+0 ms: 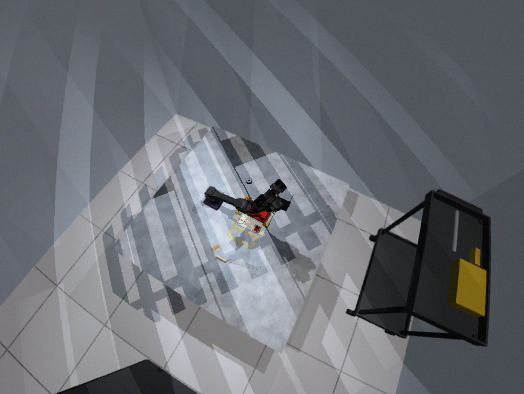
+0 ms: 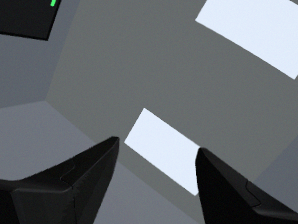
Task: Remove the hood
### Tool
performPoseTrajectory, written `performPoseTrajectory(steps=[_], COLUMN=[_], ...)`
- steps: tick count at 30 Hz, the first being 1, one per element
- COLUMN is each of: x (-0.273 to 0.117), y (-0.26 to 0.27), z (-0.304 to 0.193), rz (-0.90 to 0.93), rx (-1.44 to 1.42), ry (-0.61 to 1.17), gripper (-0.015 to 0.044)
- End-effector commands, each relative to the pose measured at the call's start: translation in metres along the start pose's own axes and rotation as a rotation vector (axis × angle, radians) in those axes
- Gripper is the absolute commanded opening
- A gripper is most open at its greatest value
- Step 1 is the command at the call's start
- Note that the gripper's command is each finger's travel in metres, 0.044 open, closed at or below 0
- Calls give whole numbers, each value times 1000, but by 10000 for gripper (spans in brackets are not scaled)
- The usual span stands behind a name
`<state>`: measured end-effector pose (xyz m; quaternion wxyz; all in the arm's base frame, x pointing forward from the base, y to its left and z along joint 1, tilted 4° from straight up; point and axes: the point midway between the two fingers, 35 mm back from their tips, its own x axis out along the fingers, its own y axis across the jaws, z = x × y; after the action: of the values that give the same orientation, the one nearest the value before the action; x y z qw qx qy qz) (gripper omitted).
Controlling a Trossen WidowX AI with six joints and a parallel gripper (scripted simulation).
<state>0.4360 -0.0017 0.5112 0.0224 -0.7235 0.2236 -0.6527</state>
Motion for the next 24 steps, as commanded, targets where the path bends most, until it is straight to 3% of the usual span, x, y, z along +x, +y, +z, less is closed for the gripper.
performPoseTrajectory(steps=[1,9,24], x=[1,24,71], y=[0,-39,-40], z=[-1,-88,-257], rz=[1,35,170], rx=[4,259,644], ry=[1,91,272], gripper=[246,440,440])
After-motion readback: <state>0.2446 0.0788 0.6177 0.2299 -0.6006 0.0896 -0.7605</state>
